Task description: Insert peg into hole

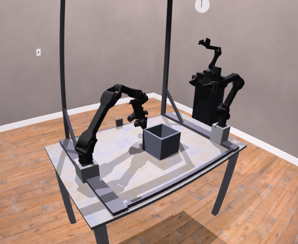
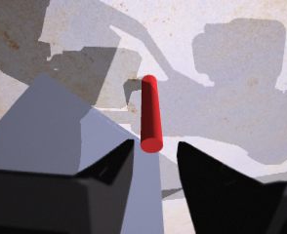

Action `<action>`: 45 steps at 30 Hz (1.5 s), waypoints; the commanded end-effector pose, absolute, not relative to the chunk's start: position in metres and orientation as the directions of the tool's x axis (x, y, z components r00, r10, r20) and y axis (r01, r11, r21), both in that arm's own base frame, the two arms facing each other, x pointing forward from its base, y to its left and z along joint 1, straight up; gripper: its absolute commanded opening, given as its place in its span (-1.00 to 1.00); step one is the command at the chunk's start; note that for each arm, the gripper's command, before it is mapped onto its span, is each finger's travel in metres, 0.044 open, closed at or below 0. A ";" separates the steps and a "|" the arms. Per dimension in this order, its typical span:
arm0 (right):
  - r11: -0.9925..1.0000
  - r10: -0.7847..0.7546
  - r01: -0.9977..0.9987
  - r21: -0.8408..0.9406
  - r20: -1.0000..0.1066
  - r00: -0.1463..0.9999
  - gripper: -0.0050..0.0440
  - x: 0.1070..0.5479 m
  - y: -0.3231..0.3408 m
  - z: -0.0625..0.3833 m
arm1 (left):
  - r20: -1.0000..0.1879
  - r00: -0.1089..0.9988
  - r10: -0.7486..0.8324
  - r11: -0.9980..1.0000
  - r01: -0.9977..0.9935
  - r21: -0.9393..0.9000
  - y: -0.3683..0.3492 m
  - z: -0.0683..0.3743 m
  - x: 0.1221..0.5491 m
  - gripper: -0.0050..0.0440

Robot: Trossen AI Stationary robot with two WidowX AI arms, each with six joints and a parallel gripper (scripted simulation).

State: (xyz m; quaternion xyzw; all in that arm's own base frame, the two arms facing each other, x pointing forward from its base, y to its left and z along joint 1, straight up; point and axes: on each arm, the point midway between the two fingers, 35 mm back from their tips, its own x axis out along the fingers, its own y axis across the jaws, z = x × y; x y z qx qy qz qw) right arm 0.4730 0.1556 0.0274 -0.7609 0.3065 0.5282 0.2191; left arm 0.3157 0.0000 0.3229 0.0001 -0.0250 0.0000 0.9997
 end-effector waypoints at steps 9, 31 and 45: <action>-0.716 -0.229 -0.698 -0.024 -0.936 0.267 -0.29 0.481 0.154 0.022 | 0.055 0.998 -0.006 1.000 0.006 0.002 -0.001 0.324 0.314 1.00; -0.716 -0.223 -0.697 -0.036 -0.935 0.277 -0.80 0.480 0.155 0.029 | 0.055 0.998 -0.006 1.000 0.006 0.002 -0.001 0.324 0.314 1.00; -0.715 -0.214 -0.696 -0.058 -0.930 0.297 -1.00 0.482 0.155 0.060 | 0.055 0.998 -0.006 1.000 0.006 0.002 -0.001 0.324 0.314 1.00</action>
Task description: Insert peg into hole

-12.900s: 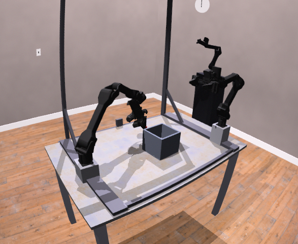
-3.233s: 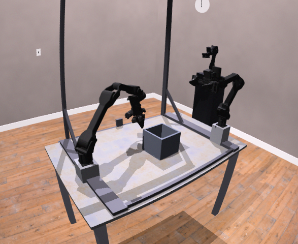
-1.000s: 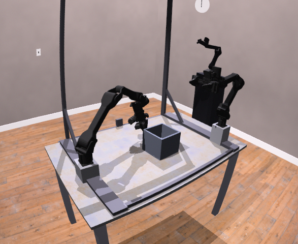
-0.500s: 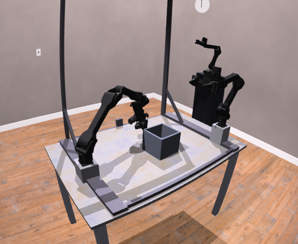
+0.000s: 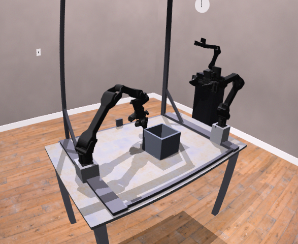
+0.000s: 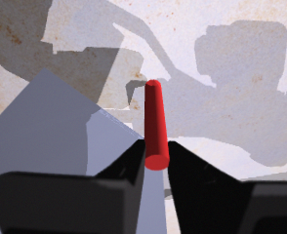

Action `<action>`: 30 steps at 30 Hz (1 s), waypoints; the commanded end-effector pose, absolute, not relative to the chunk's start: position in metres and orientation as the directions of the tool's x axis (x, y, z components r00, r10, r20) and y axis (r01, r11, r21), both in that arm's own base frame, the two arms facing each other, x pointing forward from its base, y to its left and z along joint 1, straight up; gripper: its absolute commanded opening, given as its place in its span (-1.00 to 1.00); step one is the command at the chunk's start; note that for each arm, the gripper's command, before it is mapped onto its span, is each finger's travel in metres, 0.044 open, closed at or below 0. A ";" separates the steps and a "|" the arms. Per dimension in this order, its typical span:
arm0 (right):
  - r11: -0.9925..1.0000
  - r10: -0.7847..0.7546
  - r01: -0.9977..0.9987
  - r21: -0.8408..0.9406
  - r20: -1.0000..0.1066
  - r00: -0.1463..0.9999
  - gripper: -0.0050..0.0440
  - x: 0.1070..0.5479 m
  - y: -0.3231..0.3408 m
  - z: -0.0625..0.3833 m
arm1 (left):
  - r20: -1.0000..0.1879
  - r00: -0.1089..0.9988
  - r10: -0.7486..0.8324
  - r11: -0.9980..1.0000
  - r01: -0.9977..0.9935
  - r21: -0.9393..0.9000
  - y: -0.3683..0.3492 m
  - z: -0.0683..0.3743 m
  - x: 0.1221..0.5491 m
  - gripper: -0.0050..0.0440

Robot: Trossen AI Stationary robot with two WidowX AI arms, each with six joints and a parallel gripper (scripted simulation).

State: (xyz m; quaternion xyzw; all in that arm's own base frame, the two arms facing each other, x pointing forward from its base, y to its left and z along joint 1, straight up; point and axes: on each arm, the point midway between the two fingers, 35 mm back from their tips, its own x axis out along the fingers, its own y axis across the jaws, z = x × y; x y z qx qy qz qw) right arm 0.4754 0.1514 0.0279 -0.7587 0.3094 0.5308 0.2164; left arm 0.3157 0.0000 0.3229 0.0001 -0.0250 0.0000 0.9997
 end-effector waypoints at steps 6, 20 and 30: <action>-0.715 -0.214 -0.696 -0.058 -0.930 0.297 -1.00 0.481 0.155 0.067 | 0.055 0.998 -0.006 1.000 0.006 0.002 -0.001 0.324 0.314 1.00; -0.715 -0.222 -0.698 -0.039 -0.934 0.279 -1.00 0.480 0.154 0.077 | 0.055 0.998 -0.006 1.000 0.006 0.002 -0.001 0.324 0.314 1.00; -0.714 -0.217 -0.698 -0.051 -0.932 0.291 -1.00 0.479 0.154 0.095 | 0.055 0.998 -0.006 1.000 0.006 0.002 -0.001 0.324 0.314 1.00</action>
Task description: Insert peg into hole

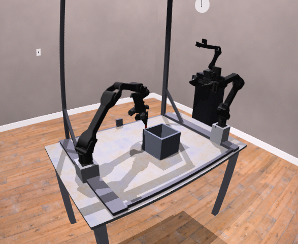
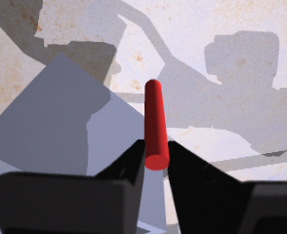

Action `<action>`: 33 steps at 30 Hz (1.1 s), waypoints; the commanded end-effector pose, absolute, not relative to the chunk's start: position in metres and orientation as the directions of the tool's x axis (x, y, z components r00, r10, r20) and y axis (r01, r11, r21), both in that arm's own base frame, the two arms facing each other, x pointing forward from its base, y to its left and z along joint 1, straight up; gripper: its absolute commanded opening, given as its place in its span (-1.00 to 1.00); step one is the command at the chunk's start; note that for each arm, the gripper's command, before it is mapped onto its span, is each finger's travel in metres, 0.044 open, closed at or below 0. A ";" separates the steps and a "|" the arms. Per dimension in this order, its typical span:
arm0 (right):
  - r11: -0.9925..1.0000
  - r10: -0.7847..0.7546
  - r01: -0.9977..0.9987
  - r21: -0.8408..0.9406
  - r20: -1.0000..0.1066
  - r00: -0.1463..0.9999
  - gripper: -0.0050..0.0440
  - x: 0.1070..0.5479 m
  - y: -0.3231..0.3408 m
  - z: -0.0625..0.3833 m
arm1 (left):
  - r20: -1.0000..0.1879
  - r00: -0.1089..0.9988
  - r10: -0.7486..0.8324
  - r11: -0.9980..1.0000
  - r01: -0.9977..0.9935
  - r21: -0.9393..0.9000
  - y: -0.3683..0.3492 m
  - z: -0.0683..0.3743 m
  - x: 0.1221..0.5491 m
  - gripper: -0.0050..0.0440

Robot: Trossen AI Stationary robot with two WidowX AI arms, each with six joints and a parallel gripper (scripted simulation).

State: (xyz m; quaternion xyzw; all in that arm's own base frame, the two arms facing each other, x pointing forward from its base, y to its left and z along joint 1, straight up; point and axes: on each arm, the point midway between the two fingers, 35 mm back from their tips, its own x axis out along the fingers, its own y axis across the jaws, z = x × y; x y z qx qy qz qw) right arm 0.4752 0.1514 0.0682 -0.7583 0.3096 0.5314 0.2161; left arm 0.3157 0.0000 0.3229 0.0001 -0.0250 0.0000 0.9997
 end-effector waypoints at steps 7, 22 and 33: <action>-0.662 -0.210 -0.745 -0.086 -0.932 0.294 -1.00 0.474 0.143 0.109 | 0.055 0.998 -0.006 1.000 0.006 0.002 -0.001 0.324 0.314 1.00; -0.117 -0.106 -0.889 -0.444 -0.884 0.455 -1.00 0.445 0.092 0.220 | 0.055 0.998 -0.006 1.000 0.006 0.002 -0.001 0.324 0.314 1.00; 0.297 -0.061 -0.775 -0.558 -0.821 0.568 -1.00 0.405 0.057 0.287 | 0.055 0.998 -0.006 1.000 0.006 0.002 -0.001 0.324 0.314 1.00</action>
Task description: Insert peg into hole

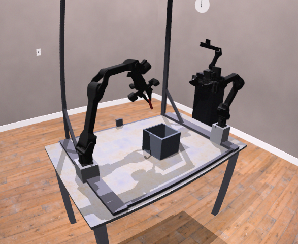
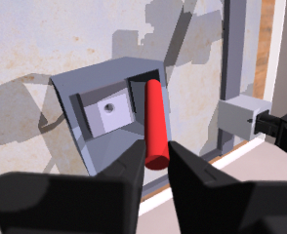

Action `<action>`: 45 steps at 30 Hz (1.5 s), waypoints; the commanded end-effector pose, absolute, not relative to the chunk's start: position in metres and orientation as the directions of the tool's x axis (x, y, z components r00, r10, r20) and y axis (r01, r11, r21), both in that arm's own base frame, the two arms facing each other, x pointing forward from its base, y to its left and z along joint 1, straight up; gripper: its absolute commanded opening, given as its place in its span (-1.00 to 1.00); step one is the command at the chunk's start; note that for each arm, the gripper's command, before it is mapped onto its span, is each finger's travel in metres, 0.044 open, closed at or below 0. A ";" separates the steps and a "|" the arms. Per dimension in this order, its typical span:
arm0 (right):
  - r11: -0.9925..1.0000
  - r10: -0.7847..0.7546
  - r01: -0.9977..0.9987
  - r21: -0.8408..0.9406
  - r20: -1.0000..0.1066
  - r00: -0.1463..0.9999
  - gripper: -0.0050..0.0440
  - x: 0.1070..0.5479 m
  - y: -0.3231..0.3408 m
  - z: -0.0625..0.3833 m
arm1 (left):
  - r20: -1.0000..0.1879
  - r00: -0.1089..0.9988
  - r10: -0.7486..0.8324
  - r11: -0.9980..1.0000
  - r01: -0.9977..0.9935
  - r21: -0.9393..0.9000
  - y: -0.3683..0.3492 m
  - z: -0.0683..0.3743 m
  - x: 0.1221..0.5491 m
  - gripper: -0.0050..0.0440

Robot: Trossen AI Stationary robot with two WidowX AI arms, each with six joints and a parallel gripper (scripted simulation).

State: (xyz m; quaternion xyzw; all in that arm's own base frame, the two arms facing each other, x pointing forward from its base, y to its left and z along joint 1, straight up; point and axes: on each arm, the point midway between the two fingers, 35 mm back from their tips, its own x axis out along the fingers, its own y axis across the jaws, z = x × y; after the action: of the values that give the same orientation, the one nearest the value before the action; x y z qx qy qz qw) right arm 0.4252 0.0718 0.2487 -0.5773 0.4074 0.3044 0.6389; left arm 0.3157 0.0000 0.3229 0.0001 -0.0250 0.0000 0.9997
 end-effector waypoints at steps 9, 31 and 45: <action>0.568 -0.037 -0.616 -0.546 -0.765 0.643 -1.00 0.366 0.035 0.326 | 0.055 0.998 -0.006 1.000 0.006 0.002 -0.001 0.324 0.314 1.00; 0.983 -0.017 -0.139 -0.121 -0.811 0.585 -1.00 0.387 -0.002 0.309 | 0.055 0.998 -0.006 1.000 0.006 0.002 -0.001 0.324 0.314 1.00; 0.946 0.009 0.276 0.169 -0.867 0.499 -1.00 0.418 -0.030 0.270 | 0.055 0.998 -0.006 1.000 0.006 0.002 -0.001 0.324 0.314 1.00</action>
State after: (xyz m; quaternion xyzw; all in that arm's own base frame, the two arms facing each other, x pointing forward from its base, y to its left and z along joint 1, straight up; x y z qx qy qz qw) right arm 0.4086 -0.0221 0.2703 0.0819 0.4957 -0.0474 0.8633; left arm 0.3157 0.0000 0.3229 0.0001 -0.0250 0.0000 0.9997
